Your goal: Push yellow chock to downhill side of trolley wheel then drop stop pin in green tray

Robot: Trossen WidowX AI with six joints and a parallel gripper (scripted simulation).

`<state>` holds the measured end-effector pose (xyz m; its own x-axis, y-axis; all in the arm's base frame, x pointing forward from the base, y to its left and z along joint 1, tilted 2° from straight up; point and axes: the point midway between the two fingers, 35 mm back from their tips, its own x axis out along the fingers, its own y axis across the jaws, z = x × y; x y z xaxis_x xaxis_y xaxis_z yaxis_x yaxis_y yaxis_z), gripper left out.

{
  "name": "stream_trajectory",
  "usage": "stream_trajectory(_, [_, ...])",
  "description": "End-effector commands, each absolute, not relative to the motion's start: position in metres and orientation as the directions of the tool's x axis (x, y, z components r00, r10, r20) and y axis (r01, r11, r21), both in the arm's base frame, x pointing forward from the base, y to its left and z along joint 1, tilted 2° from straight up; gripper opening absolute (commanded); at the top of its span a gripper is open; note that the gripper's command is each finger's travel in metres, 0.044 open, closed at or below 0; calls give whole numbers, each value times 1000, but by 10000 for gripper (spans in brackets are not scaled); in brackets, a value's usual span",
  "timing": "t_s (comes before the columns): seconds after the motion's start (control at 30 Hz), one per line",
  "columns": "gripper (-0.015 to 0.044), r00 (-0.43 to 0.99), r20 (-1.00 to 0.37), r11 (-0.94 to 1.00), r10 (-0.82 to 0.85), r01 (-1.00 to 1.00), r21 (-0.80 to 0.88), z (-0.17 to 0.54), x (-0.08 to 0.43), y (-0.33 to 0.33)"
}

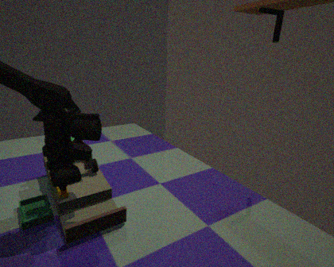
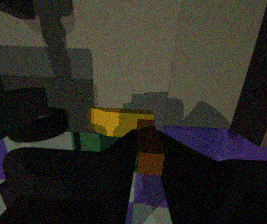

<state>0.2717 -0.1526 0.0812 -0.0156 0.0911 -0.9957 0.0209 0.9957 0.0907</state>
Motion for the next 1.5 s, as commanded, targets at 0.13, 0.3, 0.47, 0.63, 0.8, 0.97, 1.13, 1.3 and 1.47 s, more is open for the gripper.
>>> stream_trajectory(0.13, [0, -8, -996, 995, 94, 22, 94, 82, 271, -144])
stream_trajectory(0.3, [0, -8, -996, 995, 94, 22, 94, 81, 271, -140])
stream_trajectory(0.47, [0, -8, -995, 995, 95, 22, 95, 82, 272, -136])
stream_trajectory(0.63, [0, -8, -995, 995, 95, 22, 95, 82, 272, -132])
stream_trajectory(0.8, [0, -8, -995, 995, 95, 22, 95, 82, 272, -129])
stream_trajectory(0.97, [0, -8, -995, 995, 96, 22, 96, 83, 272, -125])
stream_trajectory(1.13, [0, -8, -995, 995, 96, 22, 96, 83, 272, -121])
stream_trajectory(1.3, [0, -14, -996, 996, 90, 24, 89, 82, 272, -126])
stream_trajectory(1.47, [0, -14, -996, 996, 90, 24, 89, 82, 272, -126])
